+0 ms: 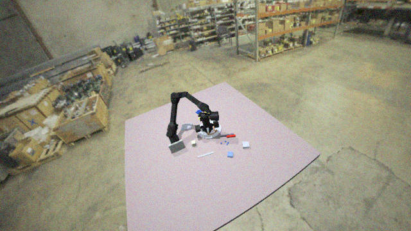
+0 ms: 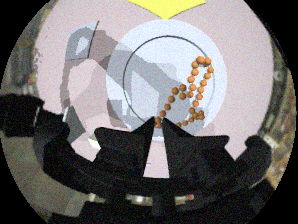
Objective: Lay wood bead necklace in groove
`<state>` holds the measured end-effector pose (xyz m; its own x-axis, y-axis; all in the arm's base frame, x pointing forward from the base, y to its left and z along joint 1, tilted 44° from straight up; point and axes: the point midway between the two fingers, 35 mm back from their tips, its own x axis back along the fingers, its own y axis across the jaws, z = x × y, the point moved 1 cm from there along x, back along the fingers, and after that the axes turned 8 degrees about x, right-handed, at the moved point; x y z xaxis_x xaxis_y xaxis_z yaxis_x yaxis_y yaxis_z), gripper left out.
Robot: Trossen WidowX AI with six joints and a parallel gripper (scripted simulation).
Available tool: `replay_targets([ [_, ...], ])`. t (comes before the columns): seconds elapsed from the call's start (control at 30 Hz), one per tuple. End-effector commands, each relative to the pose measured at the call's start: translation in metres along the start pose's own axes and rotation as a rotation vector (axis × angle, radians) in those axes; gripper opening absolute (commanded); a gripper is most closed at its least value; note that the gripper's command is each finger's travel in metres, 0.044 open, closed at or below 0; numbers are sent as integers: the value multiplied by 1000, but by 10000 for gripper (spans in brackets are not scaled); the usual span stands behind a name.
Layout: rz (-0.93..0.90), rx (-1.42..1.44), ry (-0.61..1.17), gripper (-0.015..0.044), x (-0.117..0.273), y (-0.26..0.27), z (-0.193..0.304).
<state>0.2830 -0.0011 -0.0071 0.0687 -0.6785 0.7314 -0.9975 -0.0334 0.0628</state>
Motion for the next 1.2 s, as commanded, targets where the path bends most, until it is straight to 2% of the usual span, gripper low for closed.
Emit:
replay_targets([
  [0.0,-1,1,0,0,0,0,0],
  [1.17,-1,-5,-5,0,6,1,-1],
])
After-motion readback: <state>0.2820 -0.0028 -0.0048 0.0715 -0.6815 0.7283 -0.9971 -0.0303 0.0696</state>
